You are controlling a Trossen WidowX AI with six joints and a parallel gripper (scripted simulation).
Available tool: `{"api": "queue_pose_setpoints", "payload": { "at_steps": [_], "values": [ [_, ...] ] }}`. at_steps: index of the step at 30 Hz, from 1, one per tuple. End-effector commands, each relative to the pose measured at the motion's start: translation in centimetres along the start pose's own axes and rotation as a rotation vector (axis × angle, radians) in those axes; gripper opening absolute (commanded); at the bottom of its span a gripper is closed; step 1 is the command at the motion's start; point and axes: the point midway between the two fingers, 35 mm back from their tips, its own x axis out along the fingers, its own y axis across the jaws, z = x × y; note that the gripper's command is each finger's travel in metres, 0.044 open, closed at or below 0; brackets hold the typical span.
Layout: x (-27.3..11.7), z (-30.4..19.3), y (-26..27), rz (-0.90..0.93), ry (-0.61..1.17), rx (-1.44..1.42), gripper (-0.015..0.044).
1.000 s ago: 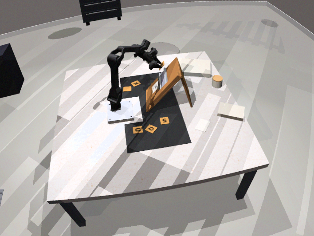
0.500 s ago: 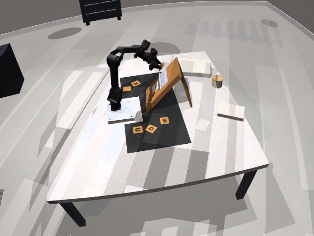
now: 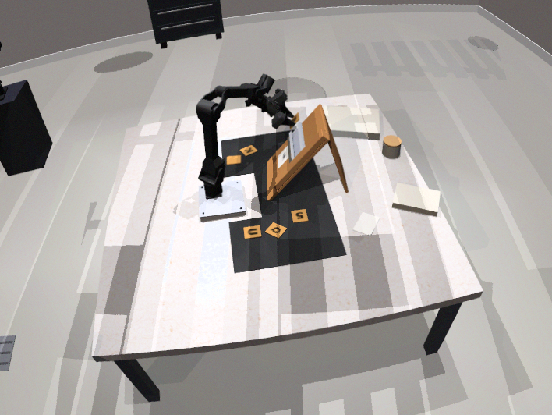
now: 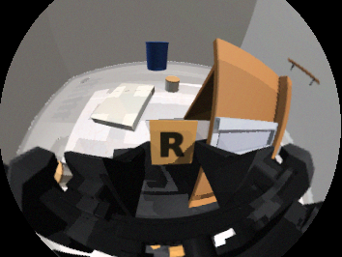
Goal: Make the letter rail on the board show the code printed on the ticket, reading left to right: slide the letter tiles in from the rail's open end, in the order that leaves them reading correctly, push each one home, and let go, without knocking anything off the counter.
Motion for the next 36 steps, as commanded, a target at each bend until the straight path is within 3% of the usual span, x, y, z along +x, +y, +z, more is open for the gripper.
{"api": "queue_pose_setpoints", "payload": {
  "at_steps": [1, 36],
  "values": [
    [-0.2, 0.2, -0.3, 0.007, -0.005, 0.004, 0.0000],
    [-0.2, 0.2, -2.0, 0.006, -0.005, 0.002, 0.0000]
  ]
}}
